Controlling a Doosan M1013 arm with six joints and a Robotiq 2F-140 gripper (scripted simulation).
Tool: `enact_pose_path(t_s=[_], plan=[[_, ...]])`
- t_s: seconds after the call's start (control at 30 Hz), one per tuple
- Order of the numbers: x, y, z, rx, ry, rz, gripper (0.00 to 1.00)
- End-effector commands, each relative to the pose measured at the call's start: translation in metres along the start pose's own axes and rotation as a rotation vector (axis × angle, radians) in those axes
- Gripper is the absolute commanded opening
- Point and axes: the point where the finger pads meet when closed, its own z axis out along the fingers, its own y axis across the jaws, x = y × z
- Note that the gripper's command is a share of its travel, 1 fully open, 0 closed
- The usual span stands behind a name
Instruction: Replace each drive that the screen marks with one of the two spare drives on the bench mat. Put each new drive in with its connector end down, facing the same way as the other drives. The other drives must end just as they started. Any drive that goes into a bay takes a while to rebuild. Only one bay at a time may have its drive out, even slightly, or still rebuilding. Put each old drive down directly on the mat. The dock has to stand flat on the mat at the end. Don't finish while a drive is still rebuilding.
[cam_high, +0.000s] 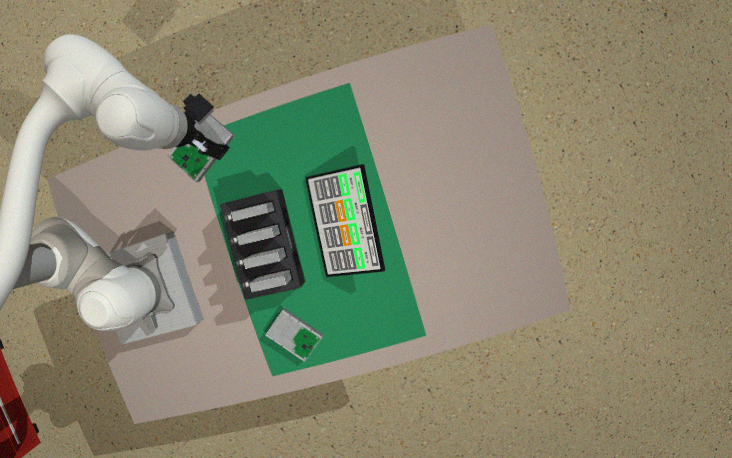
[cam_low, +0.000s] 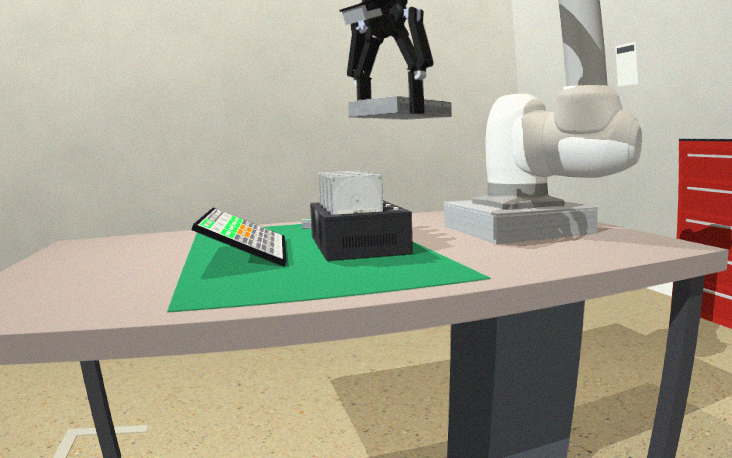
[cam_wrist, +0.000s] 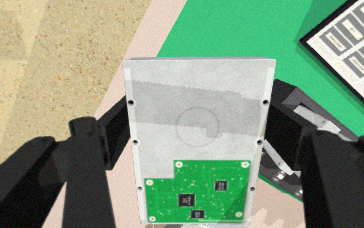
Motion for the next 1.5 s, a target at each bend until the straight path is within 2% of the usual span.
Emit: enact_pose_path(t_s=[0.0, 0.37, 1.07, 1.47], plan=[[0.0003, -0.0001, -0.0006, 0.000, 0.001, 0.007, 0.10], [0.0003, -0.0001, -0.0006, 0.000, 0.001, 0.062, 0.10], [0.0003, -0.0001, -0.0006, 0.000, 0.001, 0.473, 0.10], [0.0003, -0.0001, -0.0006, 0.000, 0.001, 0.504, 0.10]])
